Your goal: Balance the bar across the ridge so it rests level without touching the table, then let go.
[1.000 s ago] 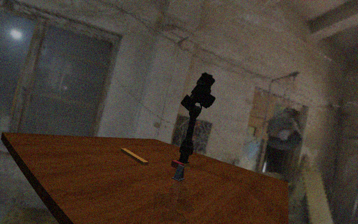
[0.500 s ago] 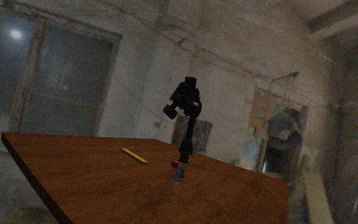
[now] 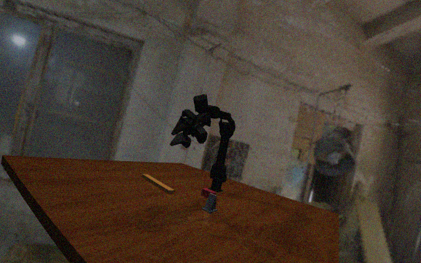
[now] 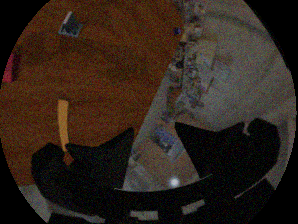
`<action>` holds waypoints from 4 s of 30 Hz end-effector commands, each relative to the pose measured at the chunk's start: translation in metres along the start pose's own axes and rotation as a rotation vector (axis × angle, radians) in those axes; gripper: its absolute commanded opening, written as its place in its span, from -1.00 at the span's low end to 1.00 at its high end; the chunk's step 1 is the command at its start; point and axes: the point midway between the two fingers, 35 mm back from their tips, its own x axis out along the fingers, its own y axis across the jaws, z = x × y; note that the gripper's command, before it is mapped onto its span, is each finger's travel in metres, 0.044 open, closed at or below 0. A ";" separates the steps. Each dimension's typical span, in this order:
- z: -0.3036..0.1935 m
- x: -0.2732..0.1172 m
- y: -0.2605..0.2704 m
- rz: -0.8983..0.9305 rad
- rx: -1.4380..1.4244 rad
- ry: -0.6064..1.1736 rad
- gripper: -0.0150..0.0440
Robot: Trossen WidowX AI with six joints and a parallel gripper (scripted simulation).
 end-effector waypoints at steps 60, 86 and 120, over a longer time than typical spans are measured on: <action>-0.069 0.037 0.324 0.890 0.598 -0.227 0.58; -0.058 0.053 0.341 0.890 0.598 -0.227 0.58; -0.064 0.048 0.334 0.891 0.590 -0.227 -0.49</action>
